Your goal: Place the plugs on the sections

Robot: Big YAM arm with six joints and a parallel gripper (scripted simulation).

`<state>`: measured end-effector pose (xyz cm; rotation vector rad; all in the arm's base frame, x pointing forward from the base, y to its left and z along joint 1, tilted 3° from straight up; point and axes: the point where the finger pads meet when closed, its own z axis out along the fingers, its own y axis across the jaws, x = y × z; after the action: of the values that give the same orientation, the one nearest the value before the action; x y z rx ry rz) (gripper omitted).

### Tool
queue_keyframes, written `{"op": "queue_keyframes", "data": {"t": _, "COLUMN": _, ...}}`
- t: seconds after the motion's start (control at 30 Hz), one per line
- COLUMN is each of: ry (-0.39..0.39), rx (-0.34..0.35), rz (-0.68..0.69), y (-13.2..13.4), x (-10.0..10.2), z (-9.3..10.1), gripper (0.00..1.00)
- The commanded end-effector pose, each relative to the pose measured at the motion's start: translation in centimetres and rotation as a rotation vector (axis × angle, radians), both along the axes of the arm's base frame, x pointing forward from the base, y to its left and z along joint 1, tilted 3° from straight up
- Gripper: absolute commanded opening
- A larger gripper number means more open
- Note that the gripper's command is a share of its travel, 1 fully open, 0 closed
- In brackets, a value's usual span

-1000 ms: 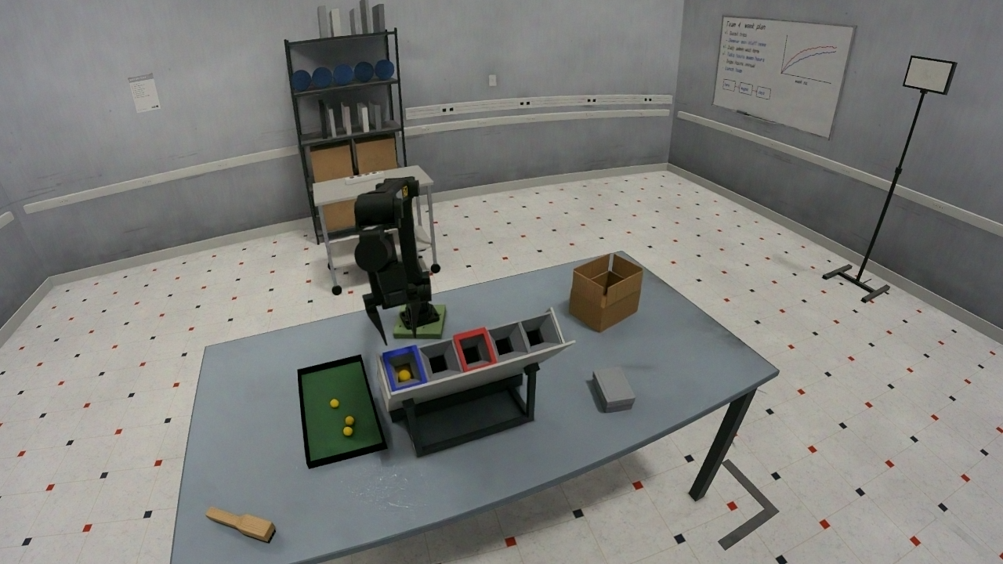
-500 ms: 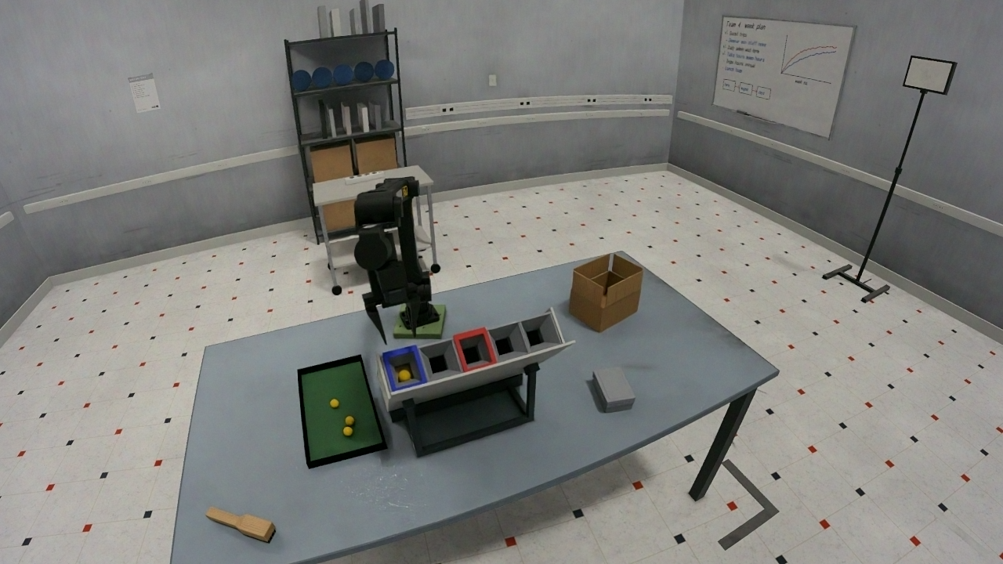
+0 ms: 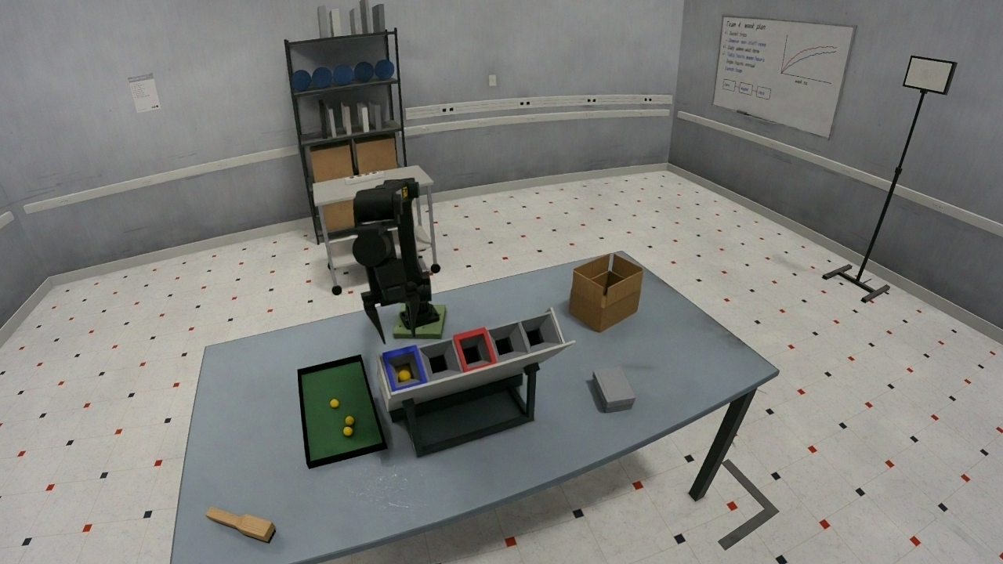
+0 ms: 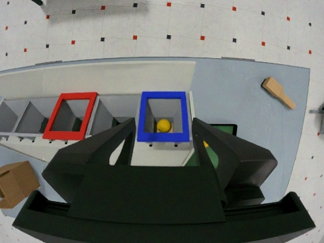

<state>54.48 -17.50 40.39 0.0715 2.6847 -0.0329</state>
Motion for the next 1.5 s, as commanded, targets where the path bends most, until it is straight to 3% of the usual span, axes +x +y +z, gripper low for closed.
{"op": "queue_keyframes", "data": {"t": 0.0, "ry": -0.041, "rx": -0.014, "rz": 0.001, "y": -0.1, "x": 1.1, "z": 2.3, "gripper": 0.59}}
{"op": "queue_keyframes", "data": {"t": 0.5, "ry": -0.04, "rx": -0.014, "rz": 0.0, "y": 1.0, "x": -15.1, "z": 0.0, "gripper": 0.59}}
{"op": "queue_keyframes", "data": {"t": 1.13, "ry": -0.036, "rx": -0.015, "rz": 0.001, "y": 1.0, "x": -16.7, "z": -0.1, "gripper": 0.59}}
{"op": "queue_keyframes", "data": {"t": 1.47, "ry": 0.15, "rx": -0.006, "rz": -0.004, "y": 7.8, "x": -21.8, "z": -4.9, "gripper": 0.59}}
